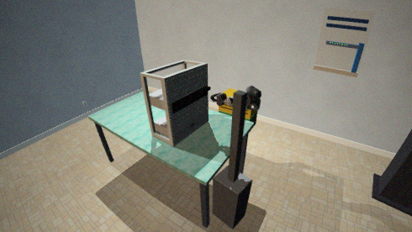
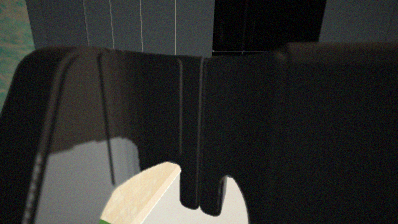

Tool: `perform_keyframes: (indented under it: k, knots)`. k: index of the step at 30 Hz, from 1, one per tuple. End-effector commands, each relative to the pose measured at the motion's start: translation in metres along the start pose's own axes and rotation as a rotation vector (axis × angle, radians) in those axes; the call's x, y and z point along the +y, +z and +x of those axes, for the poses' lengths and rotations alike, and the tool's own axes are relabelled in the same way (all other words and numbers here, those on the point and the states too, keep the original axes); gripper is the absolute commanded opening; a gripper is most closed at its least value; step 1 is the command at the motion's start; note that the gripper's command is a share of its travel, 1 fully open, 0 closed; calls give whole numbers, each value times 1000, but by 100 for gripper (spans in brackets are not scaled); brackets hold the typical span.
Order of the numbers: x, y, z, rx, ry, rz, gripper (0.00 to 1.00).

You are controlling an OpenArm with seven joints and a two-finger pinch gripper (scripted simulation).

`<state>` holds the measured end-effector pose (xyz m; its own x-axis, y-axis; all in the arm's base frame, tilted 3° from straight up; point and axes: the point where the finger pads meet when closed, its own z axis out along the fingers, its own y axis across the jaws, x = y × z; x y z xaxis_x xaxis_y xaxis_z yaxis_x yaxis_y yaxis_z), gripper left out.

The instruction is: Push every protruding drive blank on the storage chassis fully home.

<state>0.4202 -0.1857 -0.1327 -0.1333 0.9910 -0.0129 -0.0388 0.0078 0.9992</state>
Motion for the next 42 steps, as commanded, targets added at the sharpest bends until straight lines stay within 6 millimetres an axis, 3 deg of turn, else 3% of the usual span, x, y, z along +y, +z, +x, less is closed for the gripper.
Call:
perform_keyframes:
  k: [1,19,28,35,42]
  knots:
    - [5,-1,-2,-6,1,-16,0]
    - [15,-8,-16,-10,1,-10,0]
    - [15,17,-16,-10,1,-10,0]
    - [15,48,-16,-9,2,-9,0]
    - [16,55,-16,-8,2,-11,0]
